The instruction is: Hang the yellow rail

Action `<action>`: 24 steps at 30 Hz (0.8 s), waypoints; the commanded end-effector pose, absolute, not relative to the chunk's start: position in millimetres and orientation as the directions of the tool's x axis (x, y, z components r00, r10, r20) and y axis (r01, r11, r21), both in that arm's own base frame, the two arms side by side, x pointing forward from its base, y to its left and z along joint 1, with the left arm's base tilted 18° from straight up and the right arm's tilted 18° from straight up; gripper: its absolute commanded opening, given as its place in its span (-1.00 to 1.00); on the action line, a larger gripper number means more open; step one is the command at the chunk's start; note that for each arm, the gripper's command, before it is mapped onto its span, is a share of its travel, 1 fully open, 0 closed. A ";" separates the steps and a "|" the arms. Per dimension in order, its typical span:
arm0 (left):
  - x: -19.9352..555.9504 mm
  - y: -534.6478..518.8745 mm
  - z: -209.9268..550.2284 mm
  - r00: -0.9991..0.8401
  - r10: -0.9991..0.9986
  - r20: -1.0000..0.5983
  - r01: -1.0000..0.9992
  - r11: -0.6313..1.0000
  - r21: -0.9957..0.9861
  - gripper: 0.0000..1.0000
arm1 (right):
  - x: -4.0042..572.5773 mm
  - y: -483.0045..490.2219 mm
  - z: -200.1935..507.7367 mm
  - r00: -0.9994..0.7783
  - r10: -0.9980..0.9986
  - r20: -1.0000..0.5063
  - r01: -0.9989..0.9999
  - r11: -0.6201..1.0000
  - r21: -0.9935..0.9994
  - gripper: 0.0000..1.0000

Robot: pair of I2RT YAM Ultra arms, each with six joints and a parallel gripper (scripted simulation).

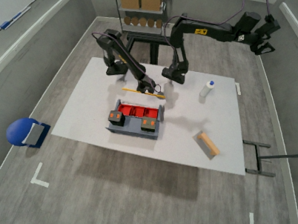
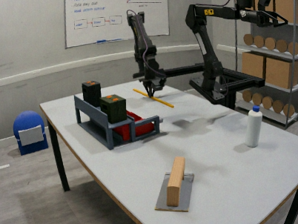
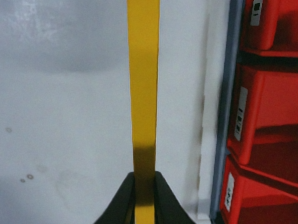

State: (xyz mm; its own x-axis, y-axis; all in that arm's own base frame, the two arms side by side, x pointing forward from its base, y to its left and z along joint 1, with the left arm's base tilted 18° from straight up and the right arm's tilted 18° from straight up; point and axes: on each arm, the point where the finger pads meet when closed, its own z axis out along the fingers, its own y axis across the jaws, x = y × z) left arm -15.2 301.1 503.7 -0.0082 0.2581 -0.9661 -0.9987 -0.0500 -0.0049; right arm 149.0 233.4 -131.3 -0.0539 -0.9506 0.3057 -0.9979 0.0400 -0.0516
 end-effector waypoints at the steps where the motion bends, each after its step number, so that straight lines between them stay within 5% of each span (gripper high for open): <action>1: -17.7 287.5 517.8 -0.018 0.307 -0.951 -0.998 -0.058 0.000 1.00 | 153.1 242.5 -122.3 -0.061 -0.962 0.268 -0.996 0.042 -0.079 -1.00; 24: -17.7 287.5 517.8 -0.018 0.307 -0.951 -0.998 -0.058 0.000 1.00 | 167.8 246.1 -117.3 -0.053 -0.963 0.265 -0.996 0.033 -0.079 -1.00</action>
State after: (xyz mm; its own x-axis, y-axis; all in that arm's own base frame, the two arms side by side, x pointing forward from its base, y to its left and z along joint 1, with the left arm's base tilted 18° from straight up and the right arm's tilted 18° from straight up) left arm -15.2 301.1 503.7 -0.0082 0.2581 -0.9661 -0.9987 -0.0500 -0.0049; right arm 149.3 231.9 -131.7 -0.0548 -0.9500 0.3073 -0.9979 0.0416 -0.0493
